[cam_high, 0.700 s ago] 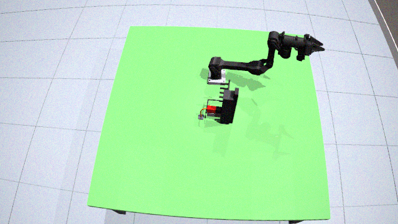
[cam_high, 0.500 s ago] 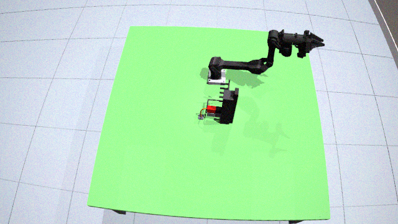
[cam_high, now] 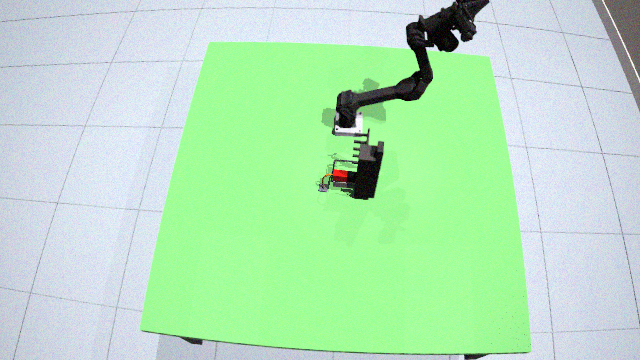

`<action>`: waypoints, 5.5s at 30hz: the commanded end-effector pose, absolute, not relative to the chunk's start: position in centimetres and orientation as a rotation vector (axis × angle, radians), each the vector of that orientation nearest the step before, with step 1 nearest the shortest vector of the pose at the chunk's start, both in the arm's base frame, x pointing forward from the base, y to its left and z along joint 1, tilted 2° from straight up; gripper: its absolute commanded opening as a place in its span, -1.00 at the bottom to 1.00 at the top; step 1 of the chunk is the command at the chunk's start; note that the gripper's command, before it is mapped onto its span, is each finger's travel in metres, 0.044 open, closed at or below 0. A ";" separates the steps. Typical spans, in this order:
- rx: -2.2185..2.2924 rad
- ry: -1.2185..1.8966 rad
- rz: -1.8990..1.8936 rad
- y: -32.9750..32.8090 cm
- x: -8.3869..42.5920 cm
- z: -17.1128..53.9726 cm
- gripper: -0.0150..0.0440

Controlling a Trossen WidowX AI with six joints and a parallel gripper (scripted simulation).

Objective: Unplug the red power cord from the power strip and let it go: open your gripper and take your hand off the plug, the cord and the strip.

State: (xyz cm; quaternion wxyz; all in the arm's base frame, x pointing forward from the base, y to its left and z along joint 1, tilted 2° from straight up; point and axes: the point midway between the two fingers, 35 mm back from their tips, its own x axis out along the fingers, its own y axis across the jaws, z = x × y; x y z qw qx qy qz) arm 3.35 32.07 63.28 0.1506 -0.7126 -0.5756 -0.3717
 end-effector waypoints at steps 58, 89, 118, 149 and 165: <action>0.808 0.009 -0.712 -24.2 30.1 38.9 0.05; 1.336 1.141 -1.293 -9.7 27.9 12.8 0.05; 1.339 1.144 -1.291 -5.7 28.3 12.9 0.05; 1.337 1.142 -1.282 -5.8 28.4 12.0 -0.49; 1.336 1.141 -1.286 -8.3 28.2 11.9 -0.49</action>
